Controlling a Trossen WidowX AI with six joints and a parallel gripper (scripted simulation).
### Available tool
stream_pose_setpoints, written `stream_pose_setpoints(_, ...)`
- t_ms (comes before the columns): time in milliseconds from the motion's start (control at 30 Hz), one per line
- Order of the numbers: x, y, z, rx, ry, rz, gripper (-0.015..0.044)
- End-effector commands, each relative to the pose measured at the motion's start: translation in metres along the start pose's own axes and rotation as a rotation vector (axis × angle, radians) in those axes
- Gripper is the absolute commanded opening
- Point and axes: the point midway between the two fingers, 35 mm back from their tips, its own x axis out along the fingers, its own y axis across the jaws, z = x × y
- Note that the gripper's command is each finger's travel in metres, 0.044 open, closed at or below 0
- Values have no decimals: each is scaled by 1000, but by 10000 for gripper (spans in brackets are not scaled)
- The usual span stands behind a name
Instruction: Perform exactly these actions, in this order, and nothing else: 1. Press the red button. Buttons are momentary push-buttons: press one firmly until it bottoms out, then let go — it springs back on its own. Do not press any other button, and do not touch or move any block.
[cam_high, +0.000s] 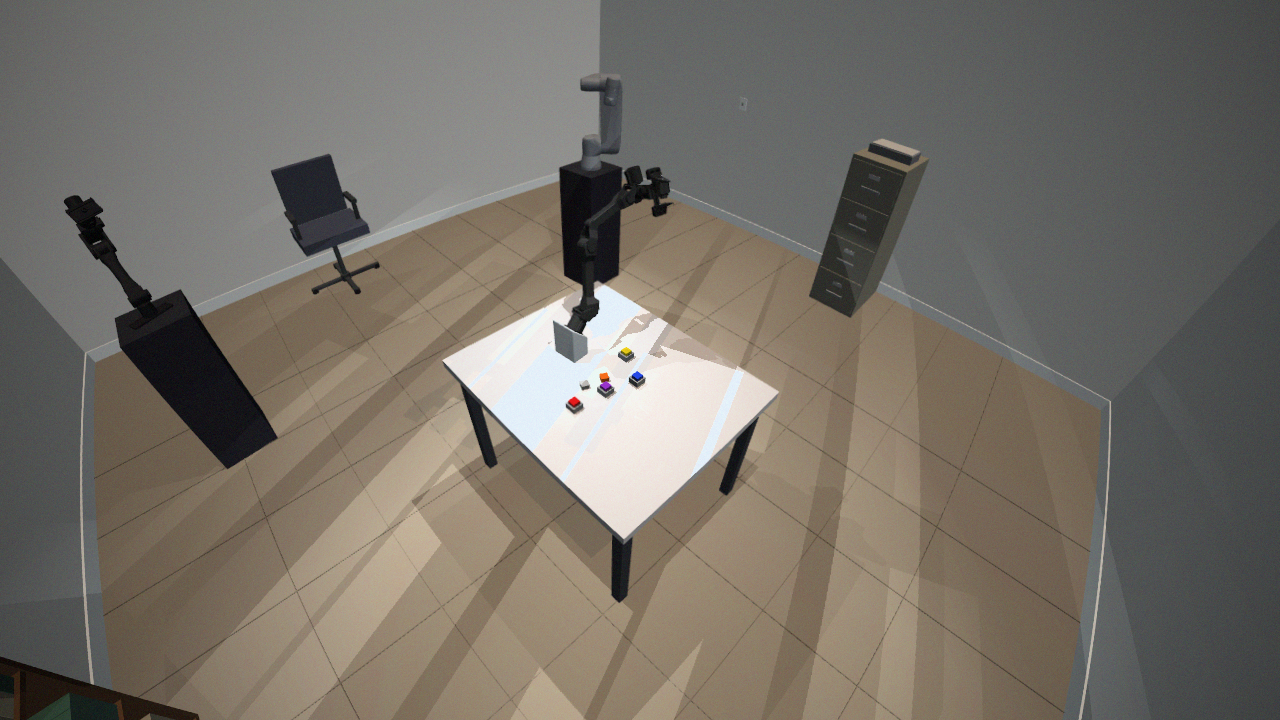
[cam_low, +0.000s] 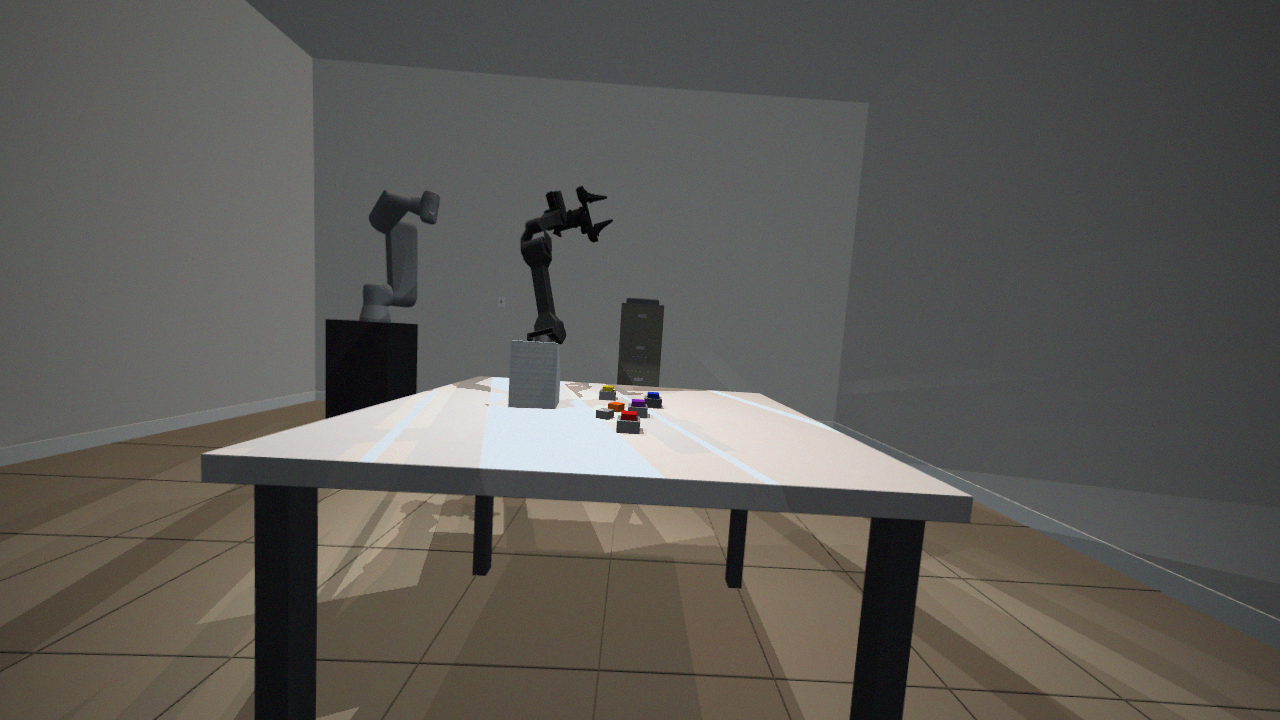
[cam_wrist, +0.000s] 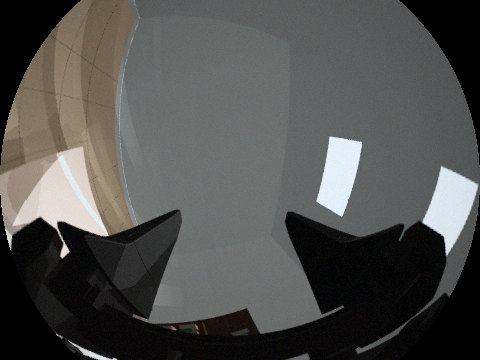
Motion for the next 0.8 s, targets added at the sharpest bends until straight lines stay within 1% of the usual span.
stream_pose_setpoints(0, 0, 1, 2, -8, -1, -6, 400)
stream_pose_setpoints(100, 2, 23, 29, -120, -10, -72, 400)
stream_pose_setpoints(167, 13, 53, 54, -227, -19, -95, 400)
stream_pose_setpoints(267, 27, 82, 72, -317, -22, -99, 400)
stream_pose_setpoints(433, 77, 158, 91, -522, -6, -55, 400)
stream_pose_setpoints(600, 143, 237, 72, -697, 50, 61, 400)
stream_pose_setpoints(767, 203, 301, 21, -806, 136, 218, 400)
